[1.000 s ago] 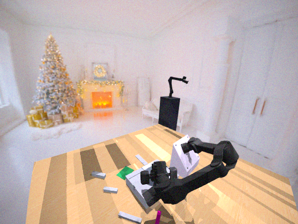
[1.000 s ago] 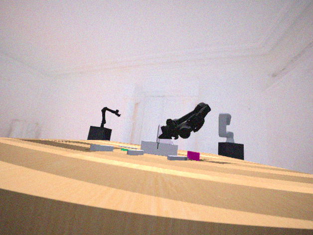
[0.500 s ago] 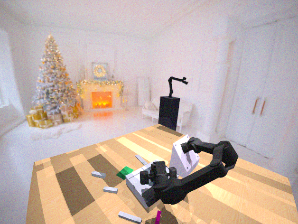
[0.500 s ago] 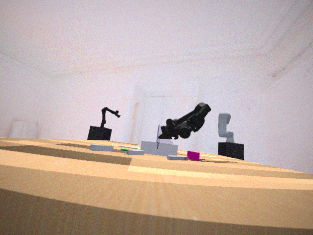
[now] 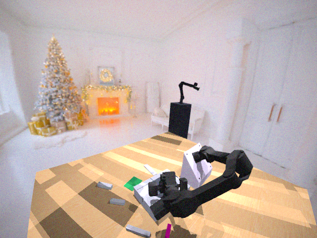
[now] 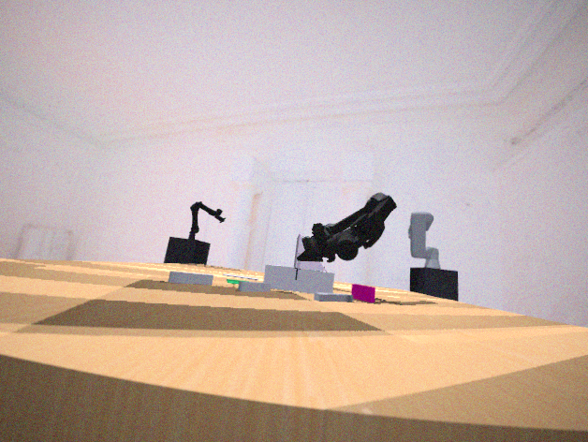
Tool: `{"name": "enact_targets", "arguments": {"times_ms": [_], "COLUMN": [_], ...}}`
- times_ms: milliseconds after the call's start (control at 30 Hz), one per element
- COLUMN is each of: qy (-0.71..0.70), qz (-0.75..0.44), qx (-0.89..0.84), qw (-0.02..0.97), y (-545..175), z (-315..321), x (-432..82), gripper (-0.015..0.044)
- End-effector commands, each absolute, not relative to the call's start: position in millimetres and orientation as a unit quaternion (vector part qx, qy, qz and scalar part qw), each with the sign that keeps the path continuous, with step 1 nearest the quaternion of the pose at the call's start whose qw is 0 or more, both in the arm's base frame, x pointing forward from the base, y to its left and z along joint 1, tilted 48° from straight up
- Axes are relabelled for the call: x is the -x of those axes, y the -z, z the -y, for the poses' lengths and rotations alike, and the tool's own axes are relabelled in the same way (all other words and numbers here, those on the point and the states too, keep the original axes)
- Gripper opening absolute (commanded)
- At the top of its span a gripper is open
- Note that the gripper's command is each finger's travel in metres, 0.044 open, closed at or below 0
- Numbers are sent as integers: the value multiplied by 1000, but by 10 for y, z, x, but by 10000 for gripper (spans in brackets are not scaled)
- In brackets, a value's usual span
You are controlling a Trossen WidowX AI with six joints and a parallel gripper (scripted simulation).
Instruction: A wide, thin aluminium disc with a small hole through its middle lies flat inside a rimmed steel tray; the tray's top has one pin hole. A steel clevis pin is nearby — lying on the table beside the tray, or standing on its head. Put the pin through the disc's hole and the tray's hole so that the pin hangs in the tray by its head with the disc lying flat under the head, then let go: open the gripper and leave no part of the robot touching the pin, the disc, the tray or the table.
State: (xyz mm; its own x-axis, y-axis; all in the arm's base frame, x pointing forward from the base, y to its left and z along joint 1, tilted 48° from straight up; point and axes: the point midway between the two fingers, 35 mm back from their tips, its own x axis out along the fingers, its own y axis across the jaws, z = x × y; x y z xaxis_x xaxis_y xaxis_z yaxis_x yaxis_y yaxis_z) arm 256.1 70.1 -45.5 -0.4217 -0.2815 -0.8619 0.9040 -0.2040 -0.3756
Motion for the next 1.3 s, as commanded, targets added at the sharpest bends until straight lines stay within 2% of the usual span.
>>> {"name": "enact_targets", "arguments": {"times_ms": [0, 1267], "qy": [699, 699], "qz": [-469, -468], "qx": [-334, -334], "qw": [425, 425], "y": [459, 466], "z": [-705, -710], "x": [-2588, -2660], "gripper": [0, 0]}}
